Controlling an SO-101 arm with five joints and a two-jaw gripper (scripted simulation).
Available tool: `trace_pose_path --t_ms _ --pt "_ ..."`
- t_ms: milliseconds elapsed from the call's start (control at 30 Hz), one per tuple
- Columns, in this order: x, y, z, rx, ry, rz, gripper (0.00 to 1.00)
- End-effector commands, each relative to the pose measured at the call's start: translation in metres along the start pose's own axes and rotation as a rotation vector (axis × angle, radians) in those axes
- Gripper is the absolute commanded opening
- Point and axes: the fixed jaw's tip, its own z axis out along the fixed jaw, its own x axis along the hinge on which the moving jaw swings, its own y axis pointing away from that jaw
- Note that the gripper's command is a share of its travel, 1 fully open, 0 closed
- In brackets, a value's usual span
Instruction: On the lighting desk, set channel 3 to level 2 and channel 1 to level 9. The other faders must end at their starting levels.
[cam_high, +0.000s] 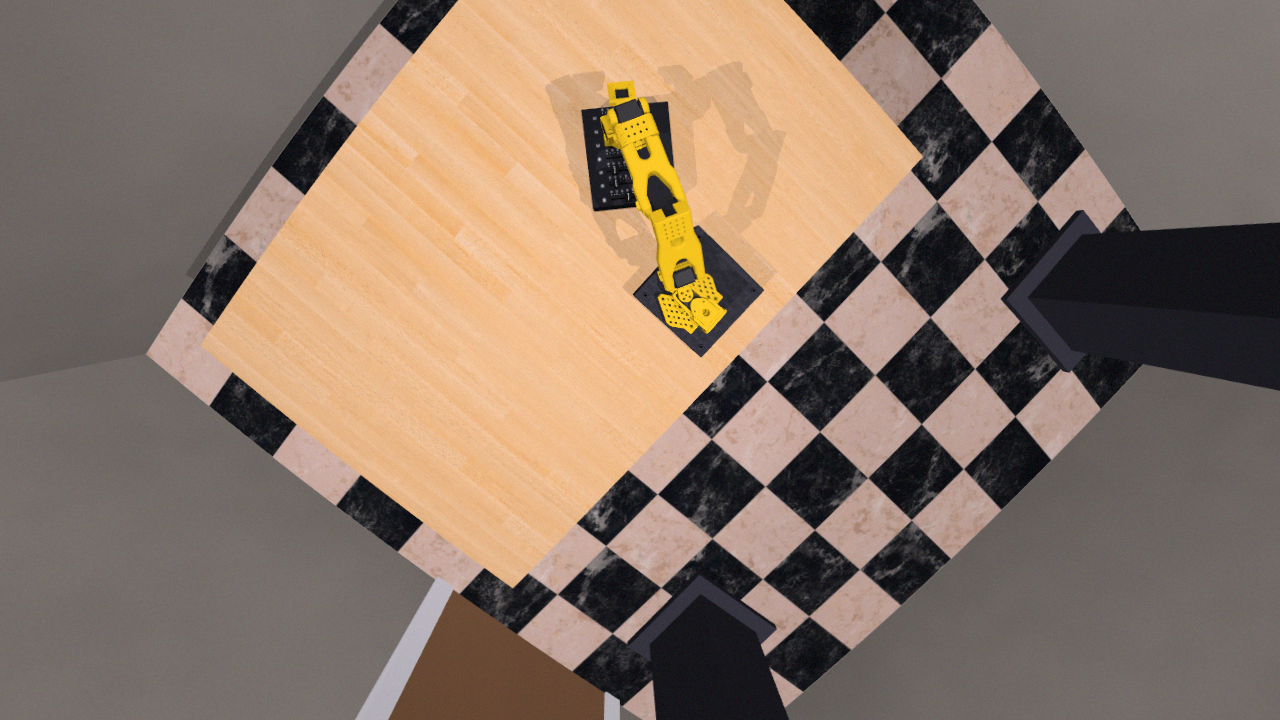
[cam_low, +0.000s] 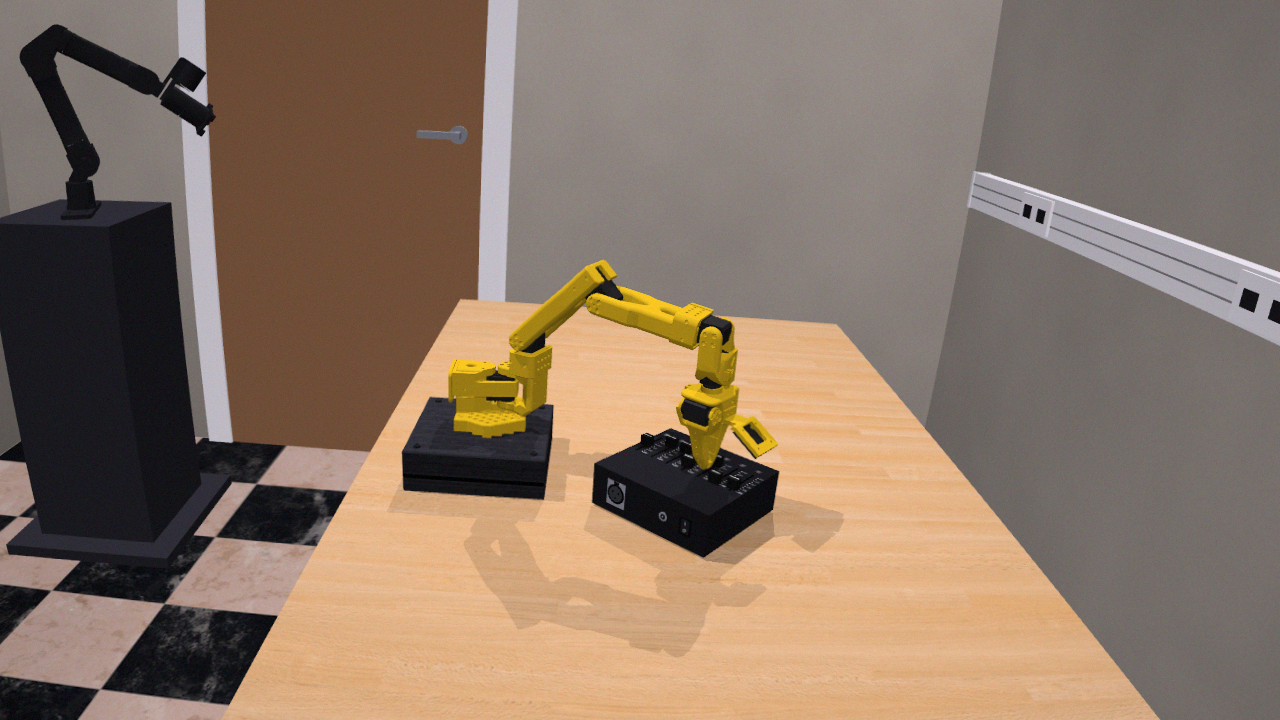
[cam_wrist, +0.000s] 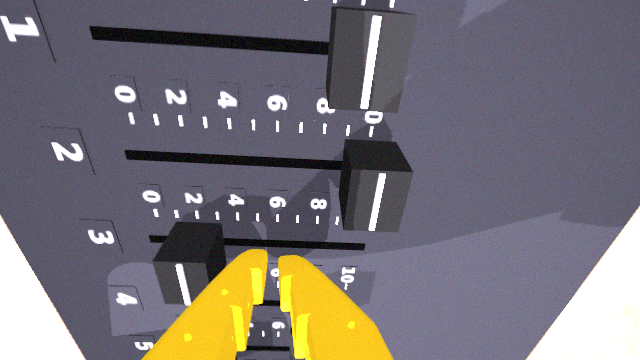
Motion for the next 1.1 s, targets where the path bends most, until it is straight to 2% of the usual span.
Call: trace_pose_path --t_ms 0,1067 --pt "0.0024 -0.0044 0.0027 0.003 0.011 -0.004 0.0" --pt "-0.002 -0.0088 0.0008 0.003 0.011 -0.004 0.0"
